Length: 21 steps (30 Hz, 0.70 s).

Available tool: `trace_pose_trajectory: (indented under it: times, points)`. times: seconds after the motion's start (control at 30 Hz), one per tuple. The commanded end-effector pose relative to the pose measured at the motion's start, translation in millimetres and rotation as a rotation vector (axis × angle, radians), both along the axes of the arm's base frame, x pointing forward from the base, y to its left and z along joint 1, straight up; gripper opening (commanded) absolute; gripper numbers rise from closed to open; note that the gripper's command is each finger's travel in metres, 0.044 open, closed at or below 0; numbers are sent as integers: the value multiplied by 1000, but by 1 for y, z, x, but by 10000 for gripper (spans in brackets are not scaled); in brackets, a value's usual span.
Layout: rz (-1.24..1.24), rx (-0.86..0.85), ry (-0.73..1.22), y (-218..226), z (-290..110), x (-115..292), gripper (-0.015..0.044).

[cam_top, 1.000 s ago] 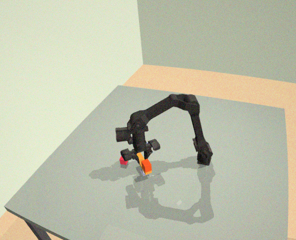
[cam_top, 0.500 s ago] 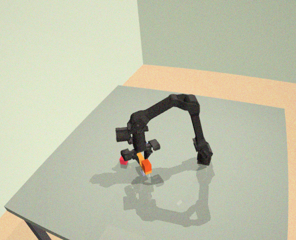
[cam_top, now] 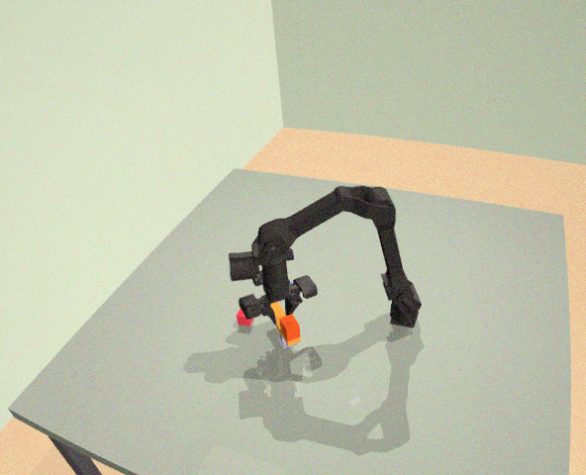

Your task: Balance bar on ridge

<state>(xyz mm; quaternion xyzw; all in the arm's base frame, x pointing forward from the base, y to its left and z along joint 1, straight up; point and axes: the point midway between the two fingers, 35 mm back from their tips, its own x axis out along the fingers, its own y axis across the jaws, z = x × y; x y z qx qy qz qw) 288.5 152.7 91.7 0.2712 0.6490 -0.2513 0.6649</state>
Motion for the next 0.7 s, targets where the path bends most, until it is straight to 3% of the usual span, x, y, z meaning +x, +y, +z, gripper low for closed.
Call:
trace_pose_trajectory:
  times: [0.0,0.67]
  points:
    - [-1,-1,0,0,-2,0,0]
    - [-1,-1,0,-1,-4,0,0]
